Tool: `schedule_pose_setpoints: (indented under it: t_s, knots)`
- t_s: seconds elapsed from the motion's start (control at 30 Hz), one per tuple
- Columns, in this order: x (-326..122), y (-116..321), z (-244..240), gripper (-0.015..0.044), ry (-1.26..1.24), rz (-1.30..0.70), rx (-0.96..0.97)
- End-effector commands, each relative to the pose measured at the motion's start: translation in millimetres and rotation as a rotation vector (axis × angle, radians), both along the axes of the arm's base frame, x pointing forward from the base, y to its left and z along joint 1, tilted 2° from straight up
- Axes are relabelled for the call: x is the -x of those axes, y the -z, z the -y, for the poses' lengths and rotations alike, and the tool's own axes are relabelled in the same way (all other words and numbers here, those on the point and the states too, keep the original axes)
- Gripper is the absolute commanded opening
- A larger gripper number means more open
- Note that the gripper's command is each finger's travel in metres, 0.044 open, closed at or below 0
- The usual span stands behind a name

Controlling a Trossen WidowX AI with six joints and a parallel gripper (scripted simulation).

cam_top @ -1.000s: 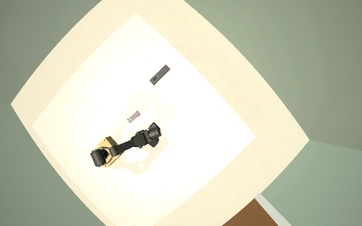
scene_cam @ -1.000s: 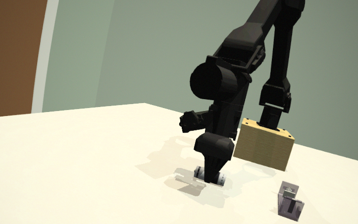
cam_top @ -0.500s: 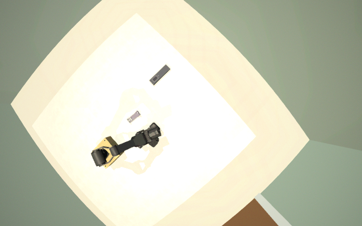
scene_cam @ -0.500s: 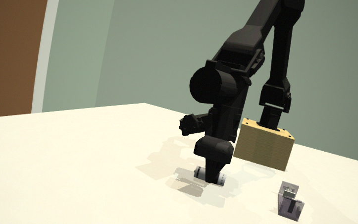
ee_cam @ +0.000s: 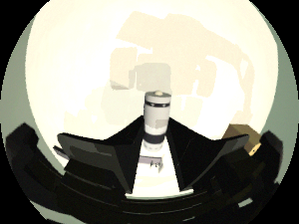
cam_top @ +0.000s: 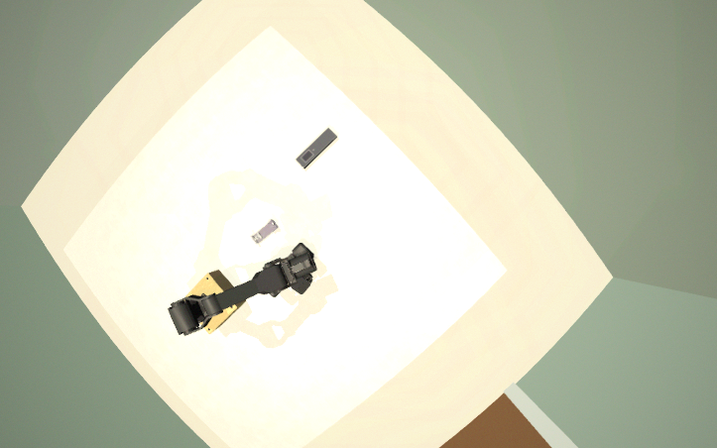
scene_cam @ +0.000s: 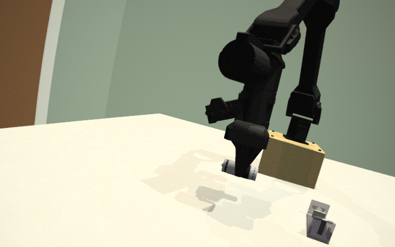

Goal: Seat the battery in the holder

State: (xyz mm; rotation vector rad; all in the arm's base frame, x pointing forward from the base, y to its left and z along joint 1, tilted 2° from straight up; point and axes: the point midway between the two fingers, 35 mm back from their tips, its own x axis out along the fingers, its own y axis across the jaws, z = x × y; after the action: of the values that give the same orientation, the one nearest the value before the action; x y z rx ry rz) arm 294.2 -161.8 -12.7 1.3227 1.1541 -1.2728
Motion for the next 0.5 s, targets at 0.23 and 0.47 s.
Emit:
schedule_pose_setpoints:
  t_s: [0.23,0.47]
  knots:
    - [-23,-16,-67,0.0085,-0.632,0.012,0.016]
    - [-31,-26,-121,0.0085,-1.126,0.025,0.022]
